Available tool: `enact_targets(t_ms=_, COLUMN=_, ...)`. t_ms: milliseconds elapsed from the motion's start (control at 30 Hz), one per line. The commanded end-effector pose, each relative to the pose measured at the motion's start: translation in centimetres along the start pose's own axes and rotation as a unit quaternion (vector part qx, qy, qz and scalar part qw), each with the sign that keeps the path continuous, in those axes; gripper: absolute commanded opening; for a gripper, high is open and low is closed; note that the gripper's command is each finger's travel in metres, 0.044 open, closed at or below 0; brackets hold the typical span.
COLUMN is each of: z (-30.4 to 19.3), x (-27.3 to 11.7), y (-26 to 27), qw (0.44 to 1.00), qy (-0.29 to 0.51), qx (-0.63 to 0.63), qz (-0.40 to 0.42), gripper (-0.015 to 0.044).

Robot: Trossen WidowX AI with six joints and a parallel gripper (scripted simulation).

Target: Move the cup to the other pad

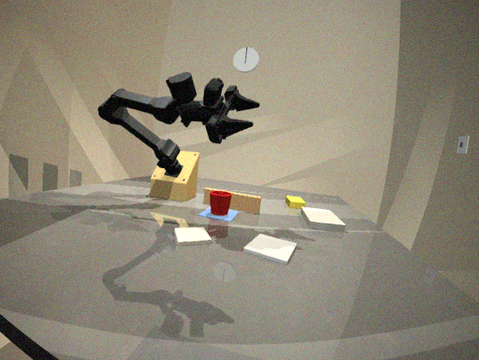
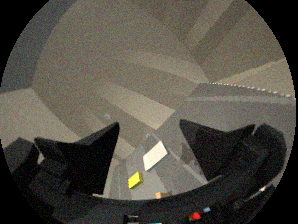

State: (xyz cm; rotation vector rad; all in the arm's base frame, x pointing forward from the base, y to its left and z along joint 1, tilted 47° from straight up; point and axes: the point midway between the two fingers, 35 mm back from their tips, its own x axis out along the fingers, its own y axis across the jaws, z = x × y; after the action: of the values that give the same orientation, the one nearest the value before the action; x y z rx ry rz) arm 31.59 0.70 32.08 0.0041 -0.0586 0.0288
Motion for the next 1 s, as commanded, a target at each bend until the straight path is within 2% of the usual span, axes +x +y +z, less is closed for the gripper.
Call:
enact_targets(t_ms=0, z=-0.5, x=0.2, y=0.0, qw=1.0, qy=0.01, qx=-0.003, qz=-0.003, gripper=0.0374)
enact_targets(t_ms=33, z=-1.8, x=0.6, y=-0.1, qw=0.999, qy=0.041, qx=-0.014, qz=-0.01, gripper=0.0348)
enact_targets(t_ms=100, z=-6.9, x=1.3, y=-0.2, qw=0.985, qy=0.155, qx=-0.062, qz=-0.031, gripper=0.0295)
enact_targets(t_ms=200, z=-13.2, x=0.6, y=-0.4, qw=0.94, qy=0.305, qx=-0.147, qz=-0.043, gripper=0.0216)
enact_targets(t_ms=267, z=-16.8, x=-0.8, y=-0.7, qw=0.89, qy=0.401, qx=-0.215, qz=-0.04, gripper=0.0164)
enact_targets(t_ms=300, z=-18.5, x=-1.8, y=-0.9, qw=0.856, qy=0.449, qx=-0.254, qz=-0.035, gripper=0.0148)
enact_targets(t_ms=400, z=-22.1, x=-5.3, y=-1.8, qw=0.726, qy=0.575, qx=-0.378, qz=-0.004, gripper=0.0148)
enact_targets(t_ms=500, z=-23.3, x=-9.0, y=-3.1, qw=0.542, qy=0.668, qx=-0.507, qz=0.049, gripper=0.0148)
enact_targets(t_ms=567, z=-23.0, x=-10.4, y=-3.7, qw=0.437, qy=0.695, qx=-0.565, qz=0.081, gripper=0.0148)
enact_targets(t_ms=633, z=-22.9, x=-10.7, y=-3.8, qw=0.414, qy=0.699, qx=-0.576, qz=0.089, gripper=0.0148)
enact_targets(t_ms=967, z=-22.8, x=-10.7, y=-3.9, qw=0.414, qy=0.699, qx=-0.576, qz=0.089, gripper=0.0148)
